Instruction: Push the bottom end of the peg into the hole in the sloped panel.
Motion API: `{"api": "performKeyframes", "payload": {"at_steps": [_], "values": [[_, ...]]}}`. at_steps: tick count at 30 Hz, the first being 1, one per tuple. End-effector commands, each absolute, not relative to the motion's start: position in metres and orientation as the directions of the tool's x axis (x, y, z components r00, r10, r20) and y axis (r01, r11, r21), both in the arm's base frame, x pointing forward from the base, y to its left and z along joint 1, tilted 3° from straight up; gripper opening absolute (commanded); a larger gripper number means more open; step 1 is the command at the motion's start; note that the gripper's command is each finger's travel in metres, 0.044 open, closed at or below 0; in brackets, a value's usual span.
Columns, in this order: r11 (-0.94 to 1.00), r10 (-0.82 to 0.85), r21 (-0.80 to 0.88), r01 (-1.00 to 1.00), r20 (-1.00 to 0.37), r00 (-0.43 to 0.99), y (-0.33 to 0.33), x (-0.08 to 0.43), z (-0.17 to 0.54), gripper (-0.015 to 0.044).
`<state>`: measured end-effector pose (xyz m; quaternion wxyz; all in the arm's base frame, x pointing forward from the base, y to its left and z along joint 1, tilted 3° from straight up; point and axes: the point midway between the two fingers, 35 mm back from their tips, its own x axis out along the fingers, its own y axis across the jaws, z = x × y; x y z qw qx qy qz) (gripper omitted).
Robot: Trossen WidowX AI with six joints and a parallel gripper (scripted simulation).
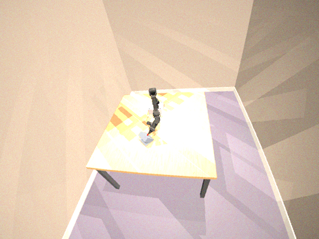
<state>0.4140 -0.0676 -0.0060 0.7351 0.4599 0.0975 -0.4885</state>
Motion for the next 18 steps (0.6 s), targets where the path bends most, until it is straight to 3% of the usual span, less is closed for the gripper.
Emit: {"api": "performKeyframes", "payload": {"at_steps": [1, 12, 18], "values": [[0.104, -0.626, 0.582, 0.807, -0.592, 0.507, -0.0681, 0.4166, -0.0062, 0.0], [0.1, -0.629, 0.58, 0.808, -0.593, 0.503, -0.0683, 0.4147, -0.0069, 0.0], [0.1, -0.629, 0.58, 0.808, -0.593, 0.503, -0.0683, 0.4147, -0.0069, 0.0158]]}}
